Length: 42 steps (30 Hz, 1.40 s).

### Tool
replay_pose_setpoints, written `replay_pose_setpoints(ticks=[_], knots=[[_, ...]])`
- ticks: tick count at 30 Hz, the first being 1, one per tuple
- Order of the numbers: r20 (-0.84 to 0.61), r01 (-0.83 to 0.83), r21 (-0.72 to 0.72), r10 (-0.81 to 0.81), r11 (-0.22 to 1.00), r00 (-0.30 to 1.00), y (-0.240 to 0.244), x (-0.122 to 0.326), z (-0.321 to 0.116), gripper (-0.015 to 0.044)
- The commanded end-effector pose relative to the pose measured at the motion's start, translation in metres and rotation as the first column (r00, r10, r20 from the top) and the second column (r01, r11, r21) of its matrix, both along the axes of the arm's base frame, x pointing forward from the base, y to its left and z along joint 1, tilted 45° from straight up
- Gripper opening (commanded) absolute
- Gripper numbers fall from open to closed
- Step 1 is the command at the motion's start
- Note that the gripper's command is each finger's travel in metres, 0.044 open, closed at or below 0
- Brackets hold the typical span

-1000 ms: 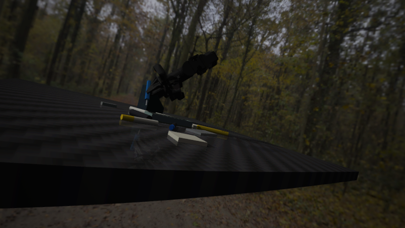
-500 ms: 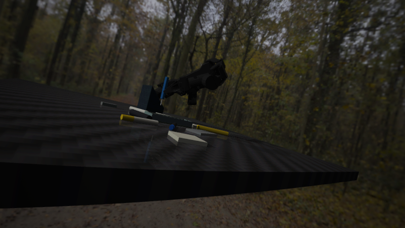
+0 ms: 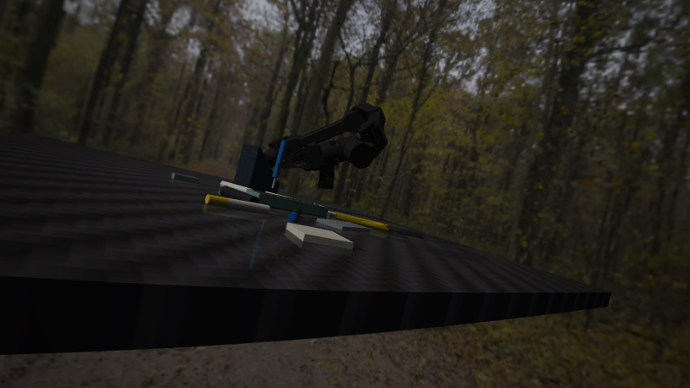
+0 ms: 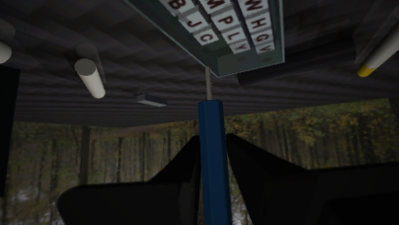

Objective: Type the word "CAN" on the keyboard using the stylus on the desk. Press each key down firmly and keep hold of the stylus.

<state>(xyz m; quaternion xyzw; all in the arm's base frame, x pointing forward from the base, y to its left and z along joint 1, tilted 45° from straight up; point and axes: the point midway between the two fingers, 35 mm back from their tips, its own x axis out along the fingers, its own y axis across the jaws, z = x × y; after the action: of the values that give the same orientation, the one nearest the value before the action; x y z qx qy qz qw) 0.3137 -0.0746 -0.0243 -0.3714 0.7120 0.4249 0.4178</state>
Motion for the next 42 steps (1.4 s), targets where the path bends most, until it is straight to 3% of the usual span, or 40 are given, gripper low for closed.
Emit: replay_pose_setpoints(ticks=[1,17,20,21,42], knots=[[-0.002,0.007,0.001,-0.007,1.0,1.0,0.0049,-0.0013,-0.0063,0.0],[-0.002,0.007,0.001,-0.007,1.0,1.0,0.0049,-0.0013,-0.0063,0.0],[-0.002,0.006,0.002,-0.006,1.0,1.0,0.0055,0.0011,-0.007,0.0079],[-0.001,0.006,0.002,-0.006,1.0,1.0,0.0058,0.0024,-0.0075,0.0081],[-0.001,0.006,0.002,-0.006,1.0,1.0,0.0113,0.0033,-0.0129,0.0081]])
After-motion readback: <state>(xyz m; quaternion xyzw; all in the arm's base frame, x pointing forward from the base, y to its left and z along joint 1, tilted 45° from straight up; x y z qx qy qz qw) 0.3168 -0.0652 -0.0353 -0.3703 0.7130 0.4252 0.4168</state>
